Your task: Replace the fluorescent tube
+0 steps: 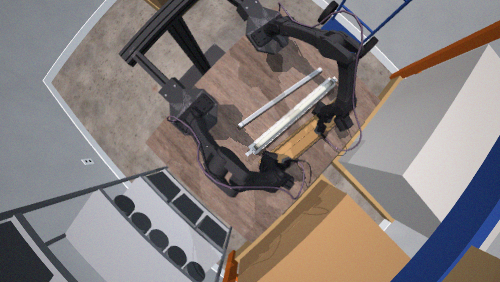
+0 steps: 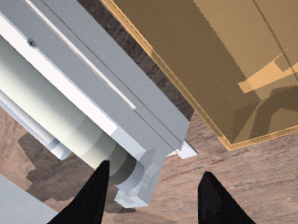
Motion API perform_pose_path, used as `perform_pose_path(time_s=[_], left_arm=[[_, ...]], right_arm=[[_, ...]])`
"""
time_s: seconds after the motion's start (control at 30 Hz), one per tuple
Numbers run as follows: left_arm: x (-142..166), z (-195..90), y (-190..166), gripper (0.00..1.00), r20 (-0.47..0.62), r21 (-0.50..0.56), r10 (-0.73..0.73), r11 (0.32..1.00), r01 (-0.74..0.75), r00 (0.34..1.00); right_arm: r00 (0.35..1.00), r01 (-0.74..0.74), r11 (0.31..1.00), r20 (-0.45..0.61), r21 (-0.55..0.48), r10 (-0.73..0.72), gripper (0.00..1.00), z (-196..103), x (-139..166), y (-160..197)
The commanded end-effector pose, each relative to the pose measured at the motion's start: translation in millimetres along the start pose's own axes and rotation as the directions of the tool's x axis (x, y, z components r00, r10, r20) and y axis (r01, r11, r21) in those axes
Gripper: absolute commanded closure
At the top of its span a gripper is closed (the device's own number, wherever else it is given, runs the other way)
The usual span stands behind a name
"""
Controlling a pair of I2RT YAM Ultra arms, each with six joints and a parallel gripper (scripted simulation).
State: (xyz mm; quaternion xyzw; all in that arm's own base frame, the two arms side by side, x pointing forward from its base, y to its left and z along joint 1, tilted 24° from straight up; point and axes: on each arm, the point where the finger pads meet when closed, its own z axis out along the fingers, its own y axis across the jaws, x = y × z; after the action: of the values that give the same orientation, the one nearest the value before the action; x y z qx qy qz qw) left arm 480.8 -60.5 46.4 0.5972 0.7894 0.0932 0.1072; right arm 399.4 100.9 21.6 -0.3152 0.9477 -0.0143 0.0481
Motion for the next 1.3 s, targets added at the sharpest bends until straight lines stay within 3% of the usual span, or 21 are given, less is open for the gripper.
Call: perform_pose_path(time_s=[0.0,0.17,0.27,0.3,0.4,0.5,0.6,0.7,0.77,1.0,1.03,1.07,1.17,1.27], left_arm=[[5.8,-19.9,-1.8,0.51,-0.026,0.014,0.052,0.999,-0.052,0.998],[33.2,-24.6,-22.0,0.51,-0.090,0.125,0.178,0.978,-0.166,0.980],[34.8,-10.3,-32.6,0.51,-0.098,0.173,0.200,0.968,-0.181,0.975],[40.3,-32.3,-24.9,0.51,-0.098,0.142,0.205,0.971,-0.190,0.974],[43.8,-34.2,-28.7,0.51,-0.104,0.163,0.229,0.964,-0.211,0.968],[54.5,-20.9,-50.6,0.51,-0.114,0.275,0.312,0.922,-0.272,0.943],[58.5,-42.9,-41.7,0.51,-0.114,0.238,0.319,0.928,-0.286,0.941],[47.4,-27.8,-47.1,0.51,-0.098,0.247,0.318,0.926,-0.287,0.943],[58.2,-35.9,-46.5,0.51,-0.102,0.238,0.268,0.942,-0.238,0.958],[51.8,-26.2,-47.8,0.51,-0.099,0.244,0.285,0.936,-0.254,0.953],[59.1,-5.5,-50.5,0.51,-0.100,0.252,0.282,0.935,-0.250,0.954],[58.1,-3.9,-48.4,0.51,-0.099,0.244,0.282,0.937,-0.252,0.954],[52.7,0.9,-50.9,0.51,-0.094,0.236,0.297,0.934,-0.269,0.950],[61.0,8.7,-49.2,0.51,-0.100,0.233,0.281,0.939,-0.253,0.954]], right_arm=[[0.975,0.215,0.975,-0.050,-0.048,-0.217,0.51,-3.8,-6.8,21.0],[0.891,0.433,0.896,-0.102,-0.098,-0.442,0.51,0.2,2.4,40.9],[0.816,0.549,0.824,-0.126,-0.138,-0.564,0.51,0.9,-1.0,43.1],[0.786,0.586,0.793,-0.124,-0.165,-0.606,0.51,3.8,-0.2,51.4],[0.756,0.618,0.766,-0.131,-0.177,-0.641,0.51,4.4,1.6,54.5],[0.611,0.742,0.623,-0.131,-0.250,-0.780,0.51,4.8,6.0,65.2],[0.540,0.788,0.550,-0.119,-0.276,-0.833,0.51,5.2,3.1,71.4],[0.583,0.770,0.591,-0.110,-0.240,-0.805,0.51,-0.1,-4.9,69.5],[0.607,0.762,0.611,-0.093,-0.213,-0.789,0.51,-6.7,-10.6,74.7],[0.604,0.762,0.609,-0.097,-0.221,-0.791,0.51,-3.4,-9.5,75.1],[0.604,0.770,0.607,-0.084,-0.198,-0.793,0.51,-11.8,-14.9,75.4],[0.604,0.770,0.607,-0.084,-0.198,-0.793,0.51,-11.8,-14.9,75.5],[0.600,0.759,0.606,-0.105,-0.240,-0.793,0.51,29.0,-0.5,78.9],[0.629,0.742,0.633,-0.098,-0.219,-0.771,0.51,29.5,1.6,65.9]])
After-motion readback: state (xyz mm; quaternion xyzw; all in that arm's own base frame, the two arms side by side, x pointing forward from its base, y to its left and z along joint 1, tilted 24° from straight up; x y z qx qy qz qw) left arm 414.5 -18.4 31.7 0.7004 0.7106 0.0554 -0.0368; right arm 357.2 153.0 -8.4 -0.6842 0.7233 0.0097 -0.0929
